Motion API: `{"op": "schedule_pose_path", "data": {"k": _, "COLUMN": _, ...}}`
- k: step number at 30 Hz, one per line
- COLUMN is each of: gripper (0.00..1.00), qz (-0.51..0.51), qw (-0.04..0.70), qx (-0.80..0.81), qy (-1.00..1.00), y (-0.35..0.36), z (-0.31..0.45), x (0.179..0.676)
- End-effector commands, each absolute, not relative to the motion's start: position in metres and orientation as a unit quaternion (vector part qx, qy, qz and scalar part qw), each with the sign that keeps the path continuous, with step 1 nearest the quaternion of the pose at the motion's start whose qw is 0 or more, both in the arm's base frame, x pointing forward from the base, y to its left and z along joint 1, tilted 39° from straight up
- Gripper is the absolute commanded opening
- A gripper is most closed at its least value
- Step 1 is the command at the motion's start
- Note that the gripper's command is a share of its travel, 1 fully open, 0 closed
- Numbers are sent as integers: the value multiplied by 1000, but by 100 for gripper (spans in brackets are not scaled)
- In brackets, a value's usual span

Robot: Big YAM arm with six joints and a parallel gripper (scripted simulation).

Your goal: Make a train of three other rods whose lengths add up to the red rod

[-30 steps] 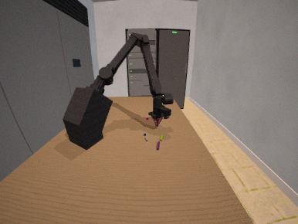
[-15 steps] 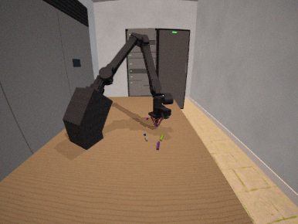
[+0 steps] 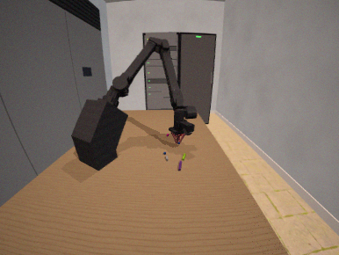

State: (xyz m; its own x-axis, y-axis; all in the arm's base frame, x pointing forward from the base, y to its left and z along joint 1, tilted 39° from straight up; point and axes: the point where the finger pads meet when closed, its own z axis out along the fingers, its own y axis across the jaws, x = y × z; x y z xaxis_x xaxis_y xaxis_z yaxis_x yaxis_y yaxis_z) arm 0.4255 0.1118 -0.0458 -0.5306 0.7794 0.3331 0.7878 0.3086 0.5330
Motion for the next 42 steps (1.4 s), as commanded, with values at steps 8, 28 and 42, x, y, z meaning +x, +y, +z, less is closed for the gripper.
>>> {"op": "schedule_pose_path", "data": {"k": 8, "gripper": 24, "qz": -339, "qw": -9, "qx": -486, "qy": -806, "y": 80, "z": -4, "x": 418}}
{"op": "schedule_pose_path", "data": {"k": 28, "gripper": 100, "qz": -336, "qw": -4, "qx": -483, "qy": -809, "y": 59, "z": 27, "x": 406}}
{"op": "schedule_pose_path", "data": {"k": 42, "gripper": 100, "qz": -336, "qw": -4, "qx": -483, "qy": -809, "y": 59, "z": 27, "x": 406}}
